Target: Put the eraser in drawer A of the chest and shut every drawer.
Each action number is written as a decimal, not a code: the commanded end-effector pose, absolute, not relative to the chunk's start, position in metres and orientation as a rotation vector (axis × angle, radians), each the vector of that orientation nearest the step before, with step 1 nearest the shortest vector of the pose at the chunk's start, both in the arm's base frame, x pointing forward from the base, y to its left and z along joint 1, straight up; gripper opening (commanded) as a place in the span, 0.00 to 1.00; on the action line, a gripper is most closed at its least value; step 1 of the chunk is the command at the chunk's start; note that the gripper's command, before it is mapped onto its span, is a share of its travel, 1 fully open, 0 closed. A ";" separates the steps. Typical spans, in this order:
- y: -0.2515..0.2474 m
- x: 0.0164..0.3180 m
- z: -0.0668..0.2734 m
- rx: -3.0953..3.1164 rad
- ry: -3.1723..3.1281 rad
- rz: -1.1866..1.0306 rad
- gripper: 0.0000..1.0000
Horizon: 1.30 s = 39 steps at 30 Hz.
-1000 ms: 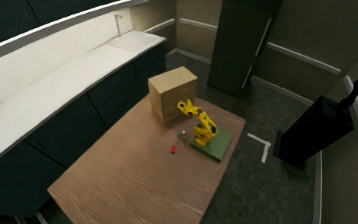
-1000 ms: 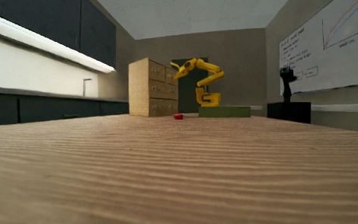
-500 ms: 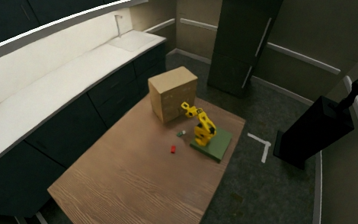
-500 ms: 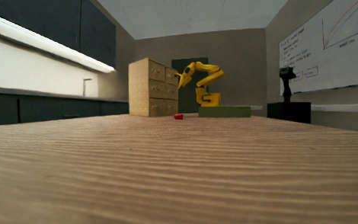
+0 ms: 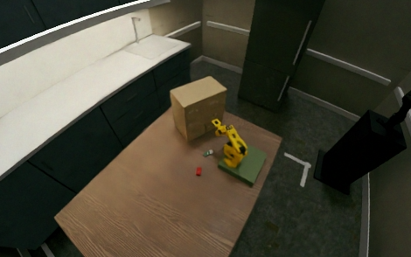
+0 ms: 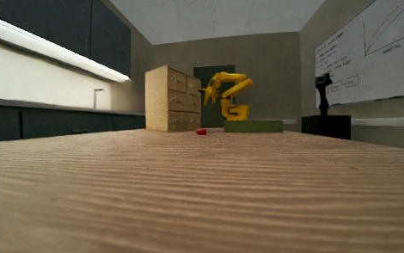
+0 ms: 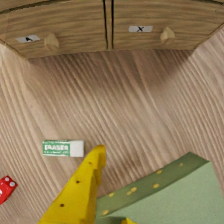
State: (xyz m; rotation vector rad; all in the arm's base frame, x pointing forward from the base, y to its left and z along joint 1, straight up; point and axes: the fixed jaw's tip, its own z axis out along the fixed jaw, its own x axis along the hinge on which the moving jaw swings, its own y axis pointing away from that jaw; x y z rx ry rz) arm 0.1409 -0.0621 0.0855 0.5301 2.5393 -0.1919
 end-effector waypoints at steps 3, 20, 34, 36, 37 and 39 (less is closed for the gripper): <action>-0.062 0.137 0.079 0.564 2.572 -0.181 0.50; -0.068 0.147 0.077 0.564 2.538 -0.192 0.50; -0.085 0.174 0.067 0.564 2.437 -0.224 0.50; -0.087 0.178 0.065 0.564 2.420 -0.229 0.50; -0.089 0.179 0.064 0.564 2.412 -0.232 0.50; -0.091 0.183 0.063 0.563 2.395 -0.237 0.50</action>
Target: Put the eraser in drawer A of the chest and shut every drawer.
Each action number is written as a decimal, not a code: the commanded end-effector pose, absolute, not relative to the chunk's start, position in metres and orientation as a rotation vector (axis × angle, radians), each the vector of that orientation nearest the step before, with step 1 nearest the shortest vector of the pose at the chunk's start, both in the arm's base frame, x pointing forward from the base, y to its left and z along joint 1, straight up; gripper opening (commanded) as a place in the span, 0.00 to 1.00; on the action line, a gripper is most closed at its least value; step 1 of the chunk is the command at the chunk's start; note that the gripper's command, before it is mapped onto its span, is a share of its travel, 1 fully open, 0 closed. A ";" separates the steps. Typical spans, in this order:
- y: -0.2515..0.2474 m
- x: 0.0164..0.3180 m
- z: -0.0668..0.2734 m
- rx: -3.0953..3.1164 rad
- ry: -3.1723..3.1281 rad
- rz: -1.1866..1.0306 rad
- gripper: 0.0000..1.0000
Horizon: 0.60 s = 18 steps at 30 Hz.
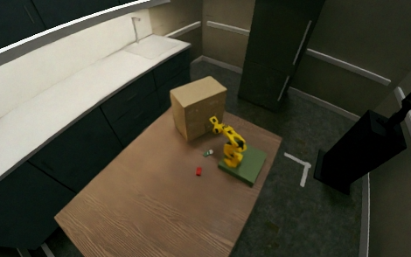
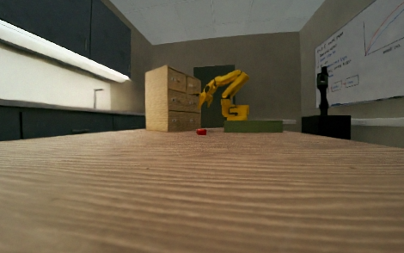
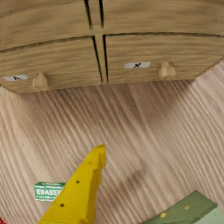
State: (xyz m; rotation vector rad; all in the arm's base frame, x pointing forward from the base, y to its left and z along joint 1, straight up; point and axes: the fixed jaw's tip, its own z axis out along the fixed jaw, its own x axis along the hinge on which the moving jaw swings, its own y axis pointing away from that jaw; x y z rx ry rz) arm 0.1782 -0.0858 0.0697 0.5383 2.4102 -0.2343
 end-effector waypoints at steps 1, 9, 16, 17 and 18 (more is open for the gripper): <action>-0.092 0.185 0.062 0.563 2.387 -0.240 0.50; -0.101 0.197 0.054 0.562 2.319 -0.261 0.50; -0.106 0.203 0.049 0.560 2.277 -0.274 0.50; -0.107 0.204 0.048 0.560 2.269 -0.276 0.50; -0.108 0.205 0.047 0.559 2.260 -0.279 0.50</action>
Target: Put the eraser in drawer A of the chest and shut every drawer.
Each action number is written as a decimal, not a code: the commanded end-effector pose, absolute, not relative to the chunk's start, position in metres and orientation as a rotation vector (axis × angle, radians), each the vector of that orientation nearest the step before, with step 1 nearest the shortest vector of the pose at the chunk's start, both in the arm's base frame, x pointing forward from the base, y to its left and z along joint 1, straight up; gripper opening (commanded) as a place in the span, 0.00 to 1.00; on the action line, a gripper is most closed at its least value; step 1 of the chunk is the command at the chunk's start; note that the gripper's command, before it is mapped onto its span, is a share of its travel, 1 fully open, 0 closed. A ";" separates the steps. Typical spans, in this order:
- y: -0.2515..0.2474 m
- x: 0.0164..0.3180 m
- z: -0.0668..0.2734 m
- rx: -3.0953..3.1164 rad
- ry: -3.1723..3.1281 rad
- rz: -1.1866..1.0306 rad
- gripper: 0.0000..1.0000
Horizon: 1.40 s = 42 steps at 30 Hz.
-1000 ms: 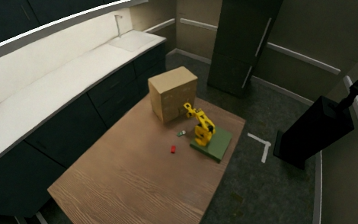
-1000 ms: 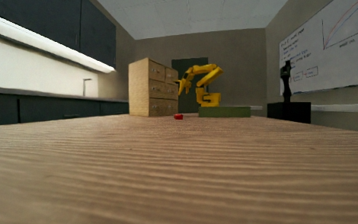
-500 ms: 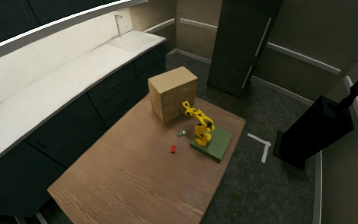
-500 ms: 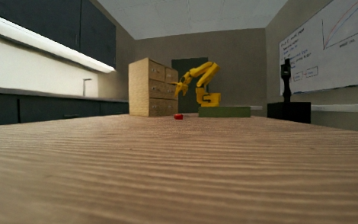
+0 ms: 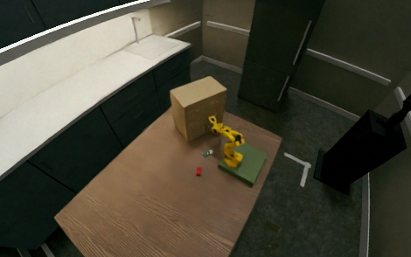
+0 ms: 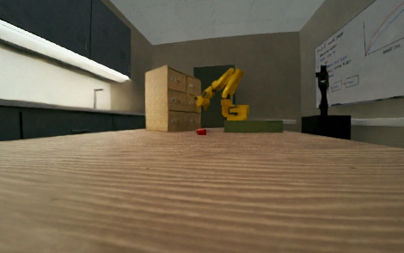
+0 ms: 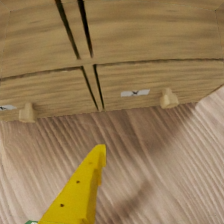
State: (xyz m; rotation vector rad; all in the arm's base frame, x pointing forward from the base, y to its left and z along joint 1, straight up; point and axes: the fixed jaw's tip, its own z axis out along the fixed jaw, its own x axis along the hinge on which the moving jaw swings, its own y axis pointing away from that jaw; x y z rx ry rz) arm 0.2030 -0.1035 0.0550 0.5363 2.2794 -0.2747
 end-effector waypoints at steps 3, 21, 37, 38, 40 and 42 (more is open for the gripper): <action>-0.110 0.207 0.045 0.558 2.235 -0.286 0.50; -0.120 0.215 0.032 0.551 2.100 -0.327 0.50; -0.123 0.213 0.026 0.541 1.983 -0.361 0.50; -0.123 0.213 0.026 0.540 1.974 -0.363 0.50; -0.123 0.212 0.026 0.539 1.958 -0.368 0.50; -0.123 0.211 0.026 0.537 1.941 -0.373 0.50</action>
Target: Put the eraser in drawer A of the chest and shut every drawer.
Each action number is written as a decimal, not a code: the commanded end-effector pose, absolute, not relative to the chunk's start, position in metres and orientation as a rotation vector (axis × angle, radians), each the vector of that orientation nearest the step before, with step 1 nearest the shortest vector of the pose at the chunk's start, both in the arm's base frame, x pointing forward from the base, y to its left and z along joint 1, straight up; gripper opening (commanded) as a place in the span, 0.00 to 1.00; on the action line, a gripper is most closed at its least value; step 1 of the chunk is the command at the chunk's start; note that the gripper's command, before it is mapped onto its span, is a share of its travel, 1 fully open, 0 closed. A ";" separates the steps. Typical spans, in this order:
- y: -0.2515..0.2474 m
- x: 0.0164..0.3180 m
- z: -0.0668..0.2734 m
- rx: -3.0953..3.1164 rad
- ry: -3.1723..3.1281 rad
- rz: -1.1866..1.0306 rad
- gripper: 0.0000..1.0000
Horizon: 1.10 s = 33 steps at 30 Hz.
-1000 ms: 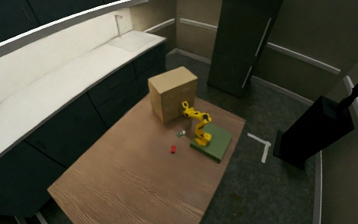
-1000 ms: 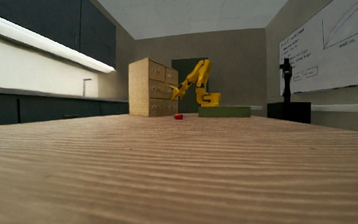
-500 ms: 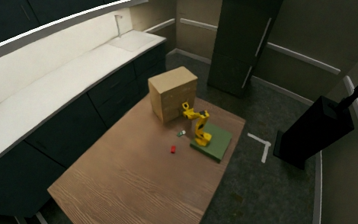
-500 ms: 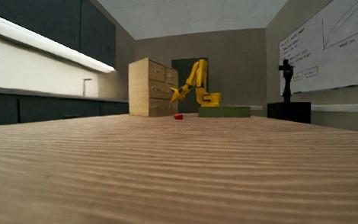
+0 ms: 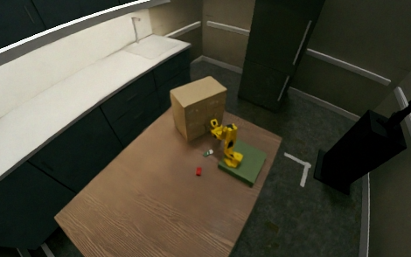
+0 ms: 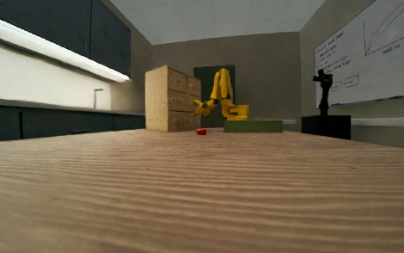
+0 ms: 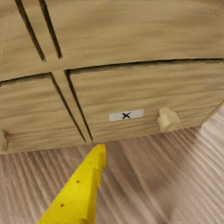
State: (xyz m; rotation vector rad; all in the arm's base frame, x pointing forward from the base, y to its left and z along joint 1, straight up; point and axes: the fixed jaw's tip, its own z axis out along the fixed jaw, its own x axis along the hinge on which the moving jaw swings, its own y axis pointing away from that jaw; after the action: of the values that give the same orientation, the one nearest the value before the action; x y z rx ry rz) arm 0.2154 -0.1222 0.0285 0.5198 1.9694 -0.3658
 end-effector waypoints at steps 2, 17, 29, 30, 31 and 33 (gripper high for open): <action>-0.123 0.211 0.026 0.537 1.941 -0.373 0.50; -0.121 0.200 0.029 0.524 1.815 -0.408 0.50; -0.120 0.195 0.032 0.518 1.771 -0.420 0.50; -0.120 0.195 0.032 0.518 1.771 -0.420 0.50; -0.120 0.195 0.032 0.518 1.771 -0.420 0.50; -0.120 0.195 0.032 0.518 1.771 -0.420 0.50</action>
State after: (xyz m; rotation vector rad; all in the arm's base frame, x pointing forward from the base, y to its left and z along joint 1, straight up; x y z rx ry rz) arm 0.1982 -0.1186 0.0334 0.4983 1.7689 -0.4203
